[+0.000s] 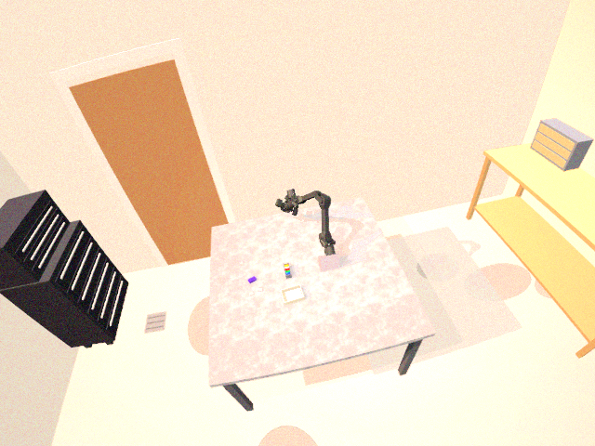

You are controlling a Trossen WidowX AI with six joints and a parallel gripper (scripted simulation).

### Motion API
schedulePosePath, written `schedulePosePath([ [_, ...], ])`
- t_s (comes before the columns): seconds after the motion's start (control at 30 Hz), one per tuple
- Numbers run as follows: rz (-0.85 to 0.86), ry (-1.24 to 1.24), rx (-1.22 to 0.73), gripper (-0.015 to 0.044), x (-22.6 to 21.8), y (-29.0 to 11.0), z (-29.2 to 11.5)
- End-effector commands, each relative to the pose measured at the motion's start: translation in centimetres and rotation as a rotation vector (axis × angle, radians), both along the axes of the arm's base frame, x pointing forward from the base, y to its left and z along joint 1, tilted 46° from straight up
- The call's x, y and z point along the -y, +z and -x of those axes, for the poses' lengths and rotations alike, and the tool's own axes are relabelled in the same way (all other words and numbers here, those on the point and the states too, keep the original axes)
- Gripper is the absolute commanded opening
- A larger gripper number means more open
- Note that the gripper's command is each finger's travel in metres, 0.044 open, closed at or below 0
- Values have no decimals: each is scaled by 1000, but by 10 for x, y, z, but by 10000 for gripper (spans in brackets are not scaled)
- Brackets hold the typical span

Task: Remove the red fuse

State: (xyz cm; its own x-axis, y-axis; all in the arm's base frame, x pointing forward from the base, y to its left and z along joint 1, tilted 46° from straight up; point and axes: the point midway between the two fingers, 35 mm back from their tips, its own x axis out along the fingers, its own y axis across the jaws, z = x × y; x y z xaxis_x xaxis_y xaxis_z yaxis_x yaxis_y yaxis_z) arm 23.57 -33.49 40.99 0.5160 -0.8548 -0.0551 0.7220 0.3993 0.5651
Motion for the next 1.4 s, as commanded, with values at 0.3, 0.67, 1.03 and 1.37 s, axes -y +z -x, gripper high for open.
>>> schedulePosePath([
  [0.3, -279, 189, -444, 62, -67, -158, -107],
  [0.67, -323, 376, -1053, 62, -191, -296, -137],
  [1.03, 105, 539, -1911, 62, -318, -389, -77],
  [1.37, 152, 544, -1964, 62, -328, -395, -68],
])
